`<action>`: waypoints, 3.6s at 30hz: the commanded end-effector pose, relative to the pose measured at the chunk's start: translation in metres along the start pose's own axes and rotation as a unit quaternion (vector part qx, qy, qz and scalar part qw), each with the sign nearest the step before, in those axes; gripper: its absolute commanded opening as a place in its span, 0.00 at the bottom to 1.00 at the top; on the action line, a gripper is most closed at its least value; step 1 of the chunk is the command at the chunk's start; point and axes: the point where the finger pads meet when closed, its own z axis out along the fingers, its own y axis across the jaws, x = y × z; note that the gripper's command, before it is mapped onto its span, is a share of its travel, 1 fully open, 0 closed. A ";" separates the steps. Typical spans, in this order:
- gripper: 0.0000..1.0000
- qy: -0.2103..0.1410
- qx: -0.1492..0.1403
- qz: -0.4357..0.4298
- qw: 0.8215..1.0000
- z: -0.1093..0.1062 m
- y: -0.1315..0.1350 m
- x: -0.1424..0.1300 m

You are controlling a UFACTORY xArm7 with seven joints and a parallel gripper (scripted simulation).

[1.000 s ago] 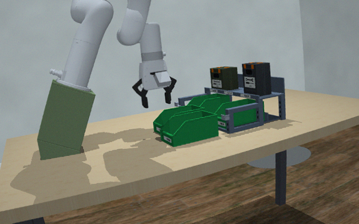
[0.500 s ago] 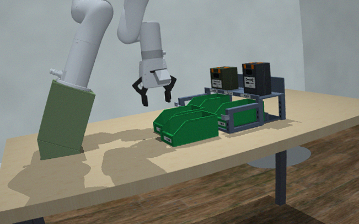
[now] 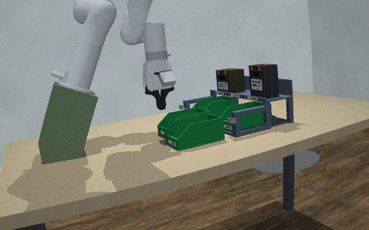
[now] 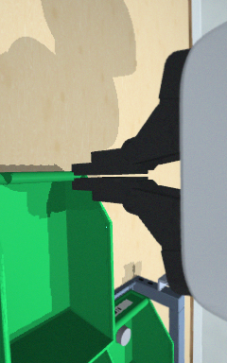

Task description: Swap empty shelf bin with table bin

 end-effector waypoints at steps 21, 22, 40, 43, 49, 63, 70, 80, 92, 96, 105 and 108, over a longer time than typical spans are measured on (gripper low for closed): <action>0.00 0.000 0.001 0.000 1.000 0.000 0.000 0.000; 0.00 0.000 0.001 0.000 1.000 0.000 -0.001 0.000; 0.00 0.063 0.042 0.157 0.985 -0.012 -0.047 0.057; 0.00 0.080 0.054 0.224 0.970 -0.019 -0.058 0.072; 0.00 0.095 0.068 0.352 0.929 -0.030 -0.067 0.084; 0.00 0.042 0.035 0.631 0.774 -0.044 -0.073 0.008; 0.00 0.016 0.014 0.682 0.731 -0.048 -0.079 -0.028; 0.00 -0.001 0.001 0.707 0.707 -0.052 -0.084 -0.050; 0.26 -0.001 0.001 0.707 0.707 -0.052 -0.084 -0.050; 0.26 -0.001 0.001 0.707 0.707 -0.052 -0.084 -0.050; 0.26 -0.001 0.001 0.707 0.707 -0.052 -0.084 -0.050; 0.26 -0.001 0.001 0.707 0.707 -0.052 -0.084 -0.050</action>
